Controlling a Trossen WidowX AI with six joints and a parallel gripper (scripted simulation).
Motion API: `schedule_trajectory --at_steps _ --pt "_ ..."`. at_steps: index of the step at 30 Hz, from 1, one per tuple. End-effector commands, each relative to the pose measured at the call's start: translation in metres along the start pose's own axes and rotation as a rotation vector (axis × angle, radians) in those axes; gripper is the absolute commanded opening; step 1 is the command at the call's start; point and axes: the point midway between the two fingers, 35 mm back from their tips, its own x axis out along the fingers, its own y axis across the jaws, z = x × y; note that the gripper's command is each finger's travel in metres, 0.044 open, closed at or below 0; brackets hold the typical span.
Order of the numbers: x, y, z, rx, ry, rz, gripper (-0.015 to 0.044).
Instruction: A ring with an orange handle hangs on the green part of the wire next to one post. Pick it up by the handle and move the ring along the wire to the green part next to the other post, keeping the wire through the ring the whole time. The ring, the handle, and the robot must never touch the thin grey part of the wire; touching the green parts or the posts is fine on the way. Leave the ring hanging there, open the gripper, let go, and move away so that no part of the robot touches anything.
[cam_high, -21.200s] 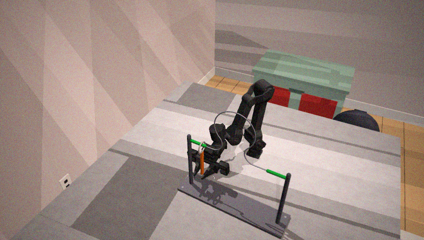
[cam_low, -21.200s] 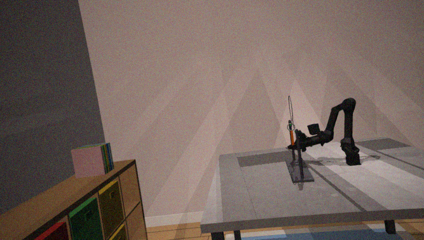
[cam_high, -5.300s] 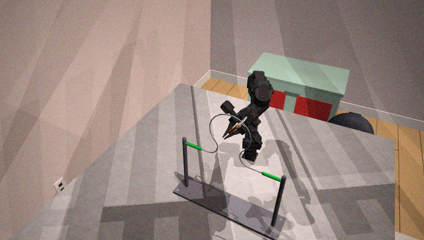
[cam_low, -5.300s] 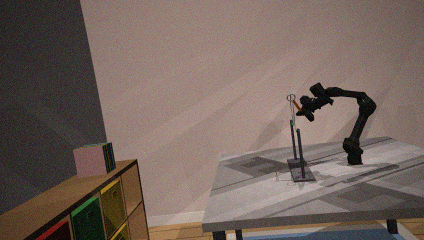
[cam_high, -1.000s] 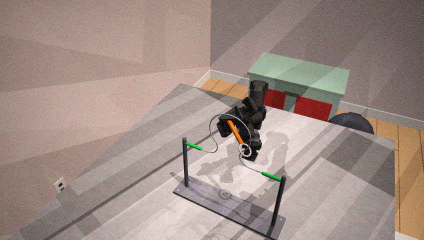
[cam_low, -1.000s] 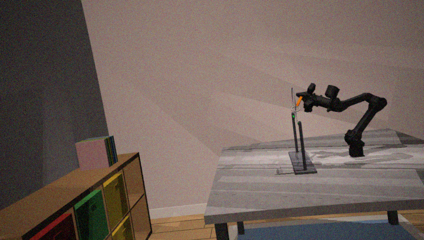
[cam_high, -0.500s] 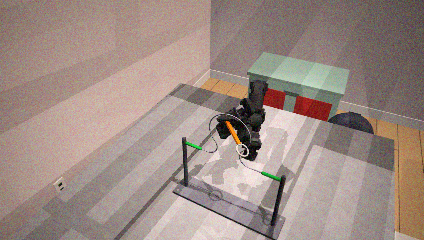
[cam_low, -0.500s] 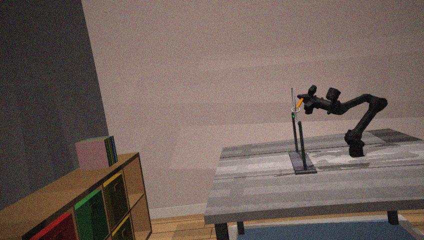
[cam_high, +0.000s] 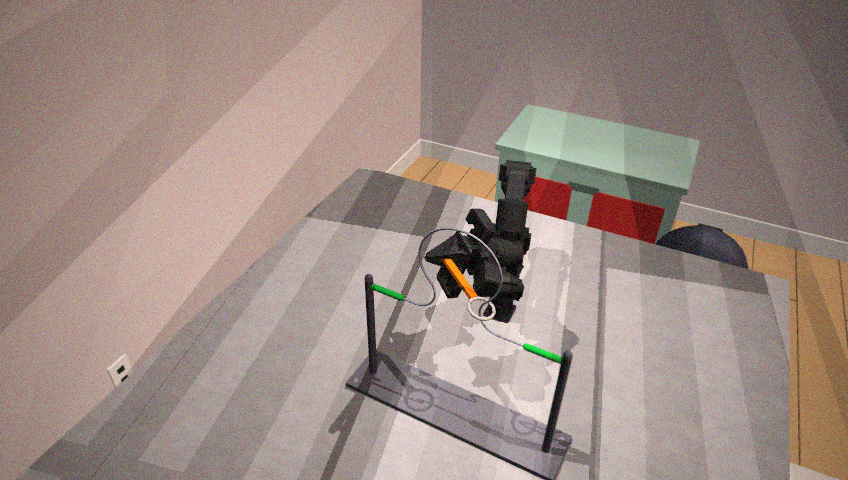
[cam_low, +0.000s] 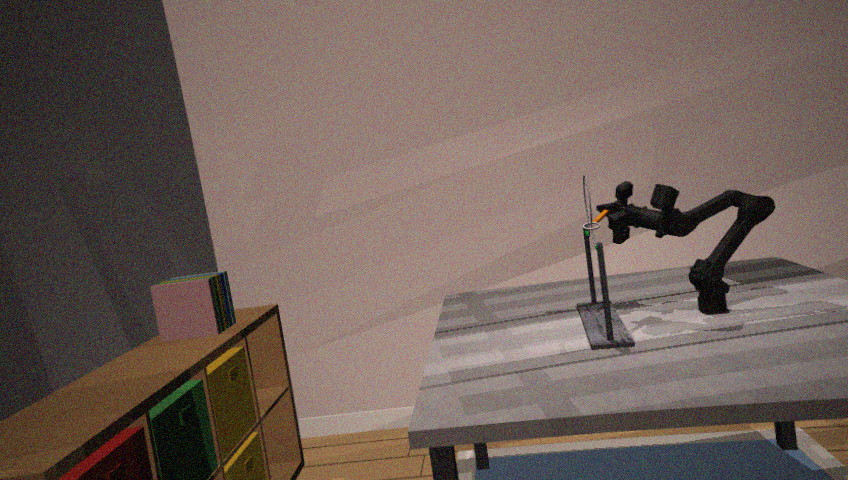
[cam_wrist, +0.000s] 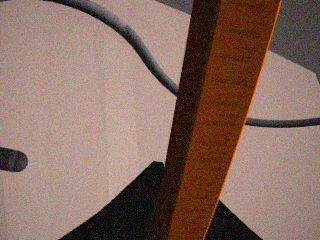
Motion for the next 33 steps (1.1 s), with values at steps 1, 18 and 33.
schedule_trajectory --at_steps 1,18,33 --pt "-0.003 0.013 -0.002 0.070 0.014 0.046 -0.0150" --pt "-0.019 0.070 0.011 0.389 0.057 0.288 -0.0150" --pt "-0.033 0.113 0.038 0.689 0.015 0.465 -0.0150"
